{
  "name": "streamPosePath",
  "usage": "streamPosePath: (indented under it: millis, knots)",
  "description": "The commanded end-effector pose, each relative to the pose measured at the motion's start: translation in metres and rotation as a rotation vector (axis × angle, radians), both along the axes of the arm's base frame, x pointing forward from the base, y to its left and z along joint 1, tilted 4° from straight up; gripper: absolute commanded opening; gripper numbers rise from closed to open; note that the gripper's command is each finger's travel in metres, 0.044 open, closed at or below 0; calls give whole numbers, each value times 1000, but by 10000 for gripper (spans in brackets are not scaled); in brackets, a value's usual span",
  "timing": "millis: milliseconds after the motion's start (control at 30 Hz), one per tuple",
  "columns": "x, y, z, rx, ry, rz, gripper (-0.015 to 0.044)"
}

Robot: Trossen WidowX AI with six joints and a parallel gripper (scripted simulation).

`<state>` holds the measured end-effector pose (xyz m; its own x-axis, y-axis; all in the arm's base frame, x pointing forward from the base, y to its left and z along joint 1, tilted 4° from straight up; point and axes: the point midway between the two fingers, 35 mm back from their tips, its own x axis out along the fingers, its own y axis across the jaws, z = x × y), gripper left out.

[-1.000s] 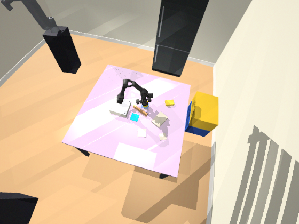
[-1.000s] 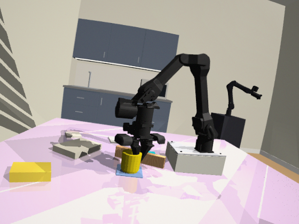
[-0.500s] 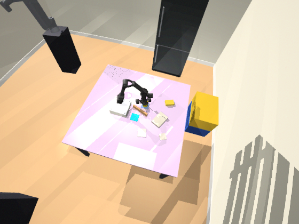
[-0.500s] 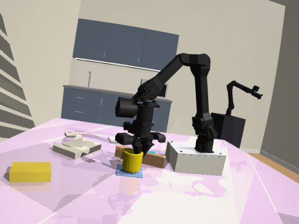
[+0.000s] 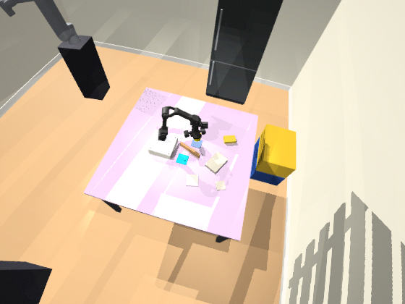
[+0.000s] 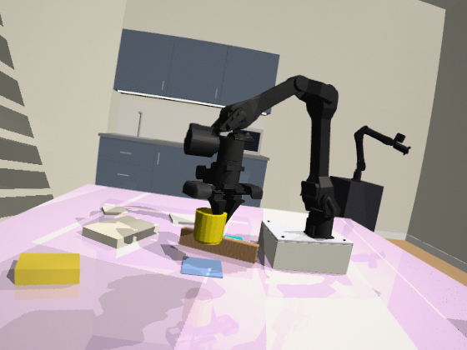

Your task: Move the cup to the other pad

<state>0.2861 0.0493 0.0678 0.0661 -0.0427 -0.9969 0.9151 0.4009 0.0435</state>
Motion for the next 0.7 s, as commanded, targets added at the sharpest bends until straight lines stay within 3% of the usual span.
streamPosePath:
  millis: [0,667]
  knots:
    - [-1,0,9,-2,-6,-2,0]
    - [-2,-3,4,0,-3,0,0]
